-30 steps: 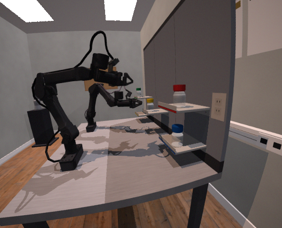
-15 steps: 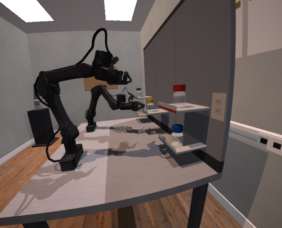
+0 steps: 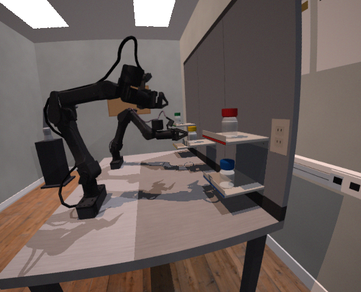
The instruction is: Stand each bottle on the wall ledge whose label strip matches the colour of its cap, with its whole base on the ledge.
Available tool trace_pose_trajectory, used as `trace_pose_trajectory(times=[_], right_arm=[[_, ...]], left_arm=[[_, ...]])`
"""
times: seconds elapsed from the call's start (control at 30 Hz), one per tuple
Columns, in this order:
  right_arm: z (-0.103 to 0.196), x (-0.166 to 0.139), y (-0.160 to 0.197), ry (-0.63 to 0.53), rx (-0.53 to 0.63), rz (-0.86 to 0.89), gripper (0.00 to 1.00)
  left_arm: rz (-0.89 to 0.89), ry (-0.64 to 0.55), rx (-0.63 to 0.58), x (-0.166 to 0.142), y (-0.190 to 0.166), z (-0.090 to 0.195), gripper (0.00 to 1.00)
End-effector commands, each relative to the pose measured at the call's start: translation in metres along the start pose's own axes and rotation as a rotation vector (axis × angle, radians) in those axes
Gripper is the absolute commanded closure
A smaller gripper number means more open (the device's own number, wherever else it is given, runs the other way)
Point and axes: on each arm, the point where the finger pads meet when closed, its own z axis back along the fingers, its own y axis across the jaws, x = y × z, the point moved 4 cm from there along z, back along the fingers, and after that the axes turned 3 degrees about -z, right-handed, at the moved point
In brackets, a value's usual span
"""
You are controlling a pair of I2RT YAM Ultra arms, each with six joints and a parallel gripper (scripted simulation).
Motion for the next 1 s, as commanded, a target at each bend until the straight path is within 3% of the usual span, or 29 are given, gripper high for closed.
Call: trace_pose_trajectory(times=[0.0,0.97], right_arm=[[0.002,0.008,0.002,-0.008,0.013,0.017,0.12],[0.002,0.008,0.002,-0.008,0.013,0.017,0.12]], left_arm=[[0.002,-0.001,-0.004,0.005,0.003,-0.01,0.19],[0.004,-0.007,-0.004,0.009,0.004,-0.04,0.19]])
